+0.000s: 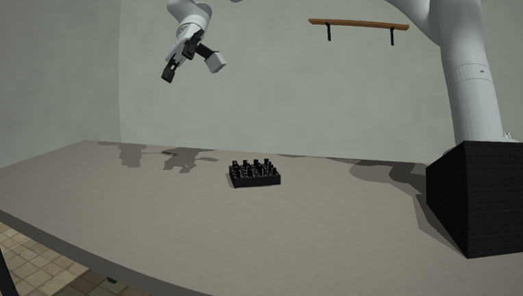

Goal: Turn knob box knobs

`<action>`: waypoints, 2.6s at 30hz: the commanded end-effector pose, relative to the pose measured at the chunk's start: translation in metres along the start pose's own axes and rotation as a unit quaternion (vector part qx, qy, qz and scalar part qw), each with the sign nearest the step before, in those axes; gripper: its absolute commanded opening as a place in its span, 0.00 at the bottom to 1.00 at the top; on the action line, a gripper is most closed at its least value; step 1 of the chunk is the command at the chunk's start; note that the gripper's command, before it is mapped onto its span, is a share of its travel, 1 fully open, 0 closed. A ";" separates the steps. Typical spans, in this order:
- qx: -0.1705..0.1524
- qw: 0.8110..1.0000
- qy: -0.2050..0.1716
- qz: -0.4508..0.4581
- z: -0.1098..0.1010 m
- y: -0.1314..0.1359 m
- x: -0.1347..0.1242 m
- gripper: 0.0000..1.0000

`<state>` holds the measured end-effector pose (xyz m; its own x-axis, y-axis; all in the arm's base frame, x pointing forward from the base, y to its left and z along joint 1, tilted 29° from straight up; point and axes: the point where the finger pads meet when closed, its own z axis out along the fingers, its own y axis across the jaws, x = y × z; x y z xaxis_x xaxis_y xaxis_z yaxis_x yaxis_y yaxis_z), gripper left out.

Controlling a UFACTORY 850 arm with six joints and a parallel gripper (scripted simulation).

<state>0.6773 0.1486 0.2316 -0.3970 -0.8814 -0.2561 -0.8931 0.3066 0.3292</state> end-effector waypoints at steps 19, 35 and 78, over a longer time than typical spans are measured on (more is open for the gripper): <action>0.009 0.941 0.215 -0.260 0.042 -0.002 0.120 1.00; -0.036 0.809 0.340 -0.478 0.056 -0.003 0.189 1.00; -0.219 0.240 0.392 -0.861 0.110 0.024 0.253 1.00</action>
<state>0.5328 -0.0286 0.0749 0.8120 0.5615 -0.1594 0.5644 -0.6858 0.4594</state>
